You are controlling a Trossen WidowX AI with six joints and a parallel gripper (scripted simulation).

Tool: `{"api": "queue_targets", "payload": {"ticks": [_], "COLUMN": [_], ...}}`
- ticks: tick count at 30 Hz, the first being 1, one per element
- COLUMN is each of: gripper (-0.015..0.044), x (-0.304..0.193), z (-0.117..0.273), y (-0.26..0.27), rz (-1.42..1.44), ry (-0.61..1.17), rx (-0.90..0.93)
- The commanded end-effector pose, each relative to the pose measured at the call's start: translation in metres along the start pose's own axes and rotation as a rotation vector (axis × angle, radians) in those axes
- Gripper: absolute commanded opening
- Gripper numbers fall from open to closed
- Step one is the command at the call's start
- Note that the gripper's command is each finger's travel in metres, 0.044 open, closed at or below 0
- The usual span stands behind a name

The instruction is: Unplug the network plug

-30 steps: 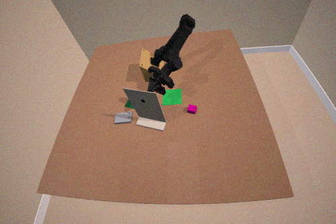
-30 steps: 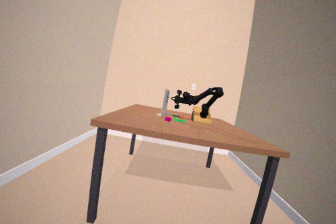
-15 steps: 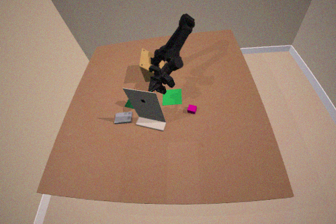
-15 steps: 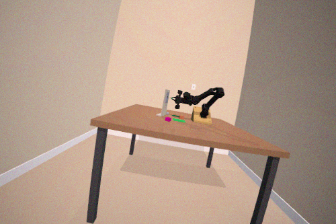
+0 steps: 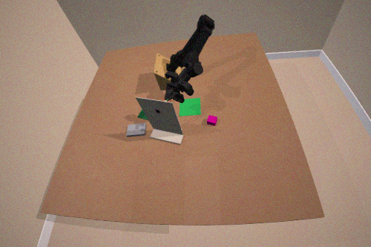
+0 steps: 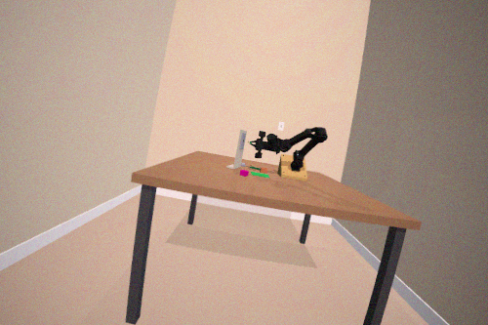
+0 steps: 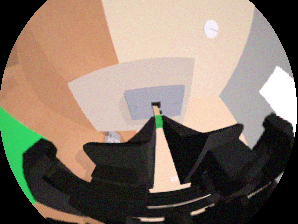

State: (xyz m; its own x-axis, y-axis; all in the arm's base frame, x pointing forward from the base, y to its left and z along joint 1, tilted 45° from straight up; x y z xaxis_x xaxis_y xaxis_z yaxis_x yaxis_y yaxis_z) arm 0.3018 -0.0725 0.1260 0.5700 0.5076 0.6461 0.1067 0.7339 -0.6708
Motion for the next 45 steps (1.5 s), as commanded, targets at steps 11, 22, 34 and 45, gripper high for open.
{"api": "queue_targets", "payload": {"ticks": [11, 22, 34, 45], "gripper": [0.0000, 0.0000, 0.0000, 0.0000], "x": [-0.002, -0.002, -0.001, -0.001], "z": [0.006, 0.010, 0.015, 0.019], "y": [0.001, 0.001, 0.001, 0.001], "rz": [-0.002, -0.002, -0.002, -0.003], "ry": [0.006, 0.006, 0.007, 0.007], "rx": [0.000, 0.000, 0.000, 0.000]}}
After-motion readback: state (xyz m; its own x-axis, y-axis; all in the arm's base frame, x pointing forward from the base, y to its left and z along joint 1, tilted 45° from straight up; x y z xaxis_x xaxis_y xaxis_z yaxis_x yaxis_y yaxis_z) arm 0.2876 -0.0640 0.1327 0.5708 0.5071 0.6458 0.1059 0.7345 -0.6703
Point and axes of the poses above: the point midway between the two fingers, 35 mm back from their tips, its own z axis back along the fingers, its own y axis across the jaws, x = y × z, the point moved 3 cm from there along z, back along the fingers, and after that the axes turned 4 degrees about -z, right-handed, at the moved point
